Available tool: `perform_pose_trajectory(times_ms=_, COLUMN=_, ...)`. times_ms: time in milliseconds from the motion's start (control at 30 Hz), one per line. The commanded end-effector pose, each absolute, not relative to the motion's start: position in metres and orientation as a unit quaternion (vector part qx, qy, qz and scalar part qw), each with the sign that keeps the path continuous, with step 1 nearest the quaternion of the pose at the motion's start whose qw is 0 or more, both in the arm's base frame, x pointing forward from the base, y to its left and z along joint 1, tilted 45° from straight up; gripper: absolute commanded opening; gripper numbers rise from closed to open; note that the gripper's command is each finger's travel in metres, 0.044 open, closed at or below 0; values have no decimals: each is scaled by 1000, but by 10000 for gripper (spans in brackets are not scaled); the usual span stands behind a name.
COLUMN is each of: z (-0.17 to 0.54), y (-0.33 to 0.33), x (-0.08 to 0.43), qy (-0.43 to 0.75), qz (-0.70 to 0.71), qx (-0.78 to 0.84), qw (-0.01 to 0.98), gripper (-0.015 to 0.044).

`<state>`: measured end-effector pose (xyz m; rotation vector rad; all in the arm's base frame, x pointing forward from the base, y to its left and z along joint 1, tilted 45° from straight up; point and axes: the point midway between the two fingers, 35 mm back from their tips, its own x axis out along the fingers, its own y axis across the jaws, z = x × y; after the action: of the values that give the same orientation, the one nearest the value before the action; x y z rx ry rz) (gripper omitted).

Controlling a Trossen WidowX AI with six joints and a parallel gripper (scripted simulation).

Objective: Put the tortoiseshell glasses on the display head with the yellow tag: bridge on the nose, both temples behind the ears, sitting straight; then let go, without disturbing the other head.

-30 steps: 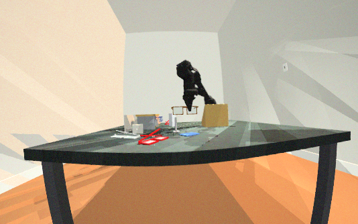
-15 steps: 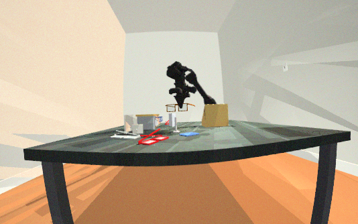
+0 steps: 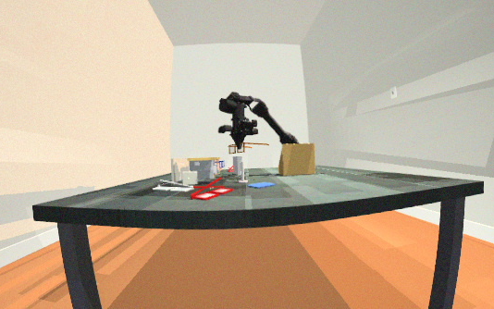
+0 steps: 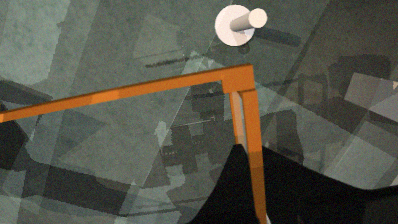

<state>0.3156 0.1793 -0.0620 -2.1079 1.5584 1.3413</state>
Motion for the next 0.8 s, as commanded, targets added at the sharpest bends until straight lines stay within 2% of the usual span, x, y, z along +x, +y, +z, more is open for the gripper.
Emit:
perform_pose_trajectory(times_ms=0, z=-44, y=161, x=322, qy=558, qz=412, qx=-705, qw=150, gripper=0)
perform_pose_trajectory(times_ms=767, z=42, y=42, x=324, qy=685, qz=118, qx=-580, qw=425, gripper=0)
